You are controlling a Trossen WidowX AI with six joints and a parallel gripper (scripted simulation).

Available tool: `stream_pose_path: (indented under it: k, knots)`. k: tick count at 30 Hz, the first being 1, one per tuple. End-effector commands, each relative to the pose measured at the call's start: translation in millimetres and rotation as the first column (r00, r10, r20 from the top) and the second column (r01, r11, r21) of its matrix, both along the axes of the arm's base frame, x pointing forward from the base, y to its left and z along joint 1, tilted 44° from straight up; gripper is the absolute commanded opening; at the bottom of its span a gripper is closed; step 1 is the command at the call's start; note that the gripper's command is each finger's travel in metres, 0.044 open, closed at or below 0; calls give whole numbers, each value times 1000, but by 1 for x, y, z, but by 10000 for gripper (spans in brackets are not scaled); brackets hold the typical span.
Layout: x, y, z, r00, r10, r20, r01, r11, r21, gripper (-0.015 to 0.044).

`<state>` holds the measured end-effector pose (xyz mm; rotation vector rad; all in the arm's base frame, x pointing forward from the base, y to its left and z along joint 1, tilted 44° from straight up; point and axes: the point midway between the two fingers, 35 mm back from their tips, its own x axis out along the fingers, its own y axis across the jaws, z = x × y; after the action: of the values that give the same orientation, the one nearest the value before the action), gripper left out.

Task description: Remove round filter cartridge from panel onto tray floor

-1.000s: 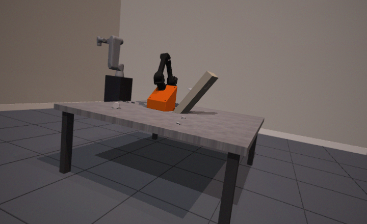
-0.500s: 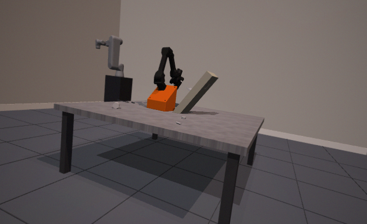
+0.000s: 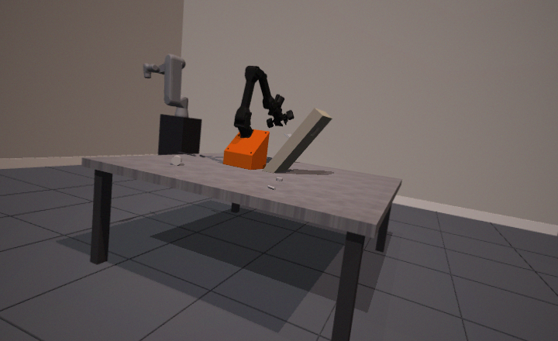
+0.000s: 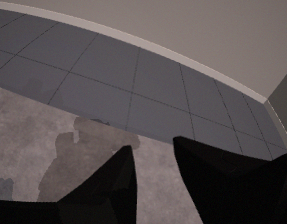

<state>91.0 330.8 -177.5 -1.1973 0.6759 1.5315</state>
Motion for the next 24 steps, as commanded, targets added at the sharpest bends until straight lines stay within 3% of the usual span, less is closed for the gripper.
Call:
stream_pose_path:
  k: [1,7,13,18,24]
  knots:
    - [64,-18,38,836,-549,-4,549,835,27,105]
    - [103,-35,65,582,-812,-34,812,578,86,105]
    - [137,-58,94,258,-961,-100,958,241,155,105]
    - [163,-82,119,-28,-982,-187,976,-67,207,105]
    - [188,-116,149,-337,-884,-325,872,-423,247,105]
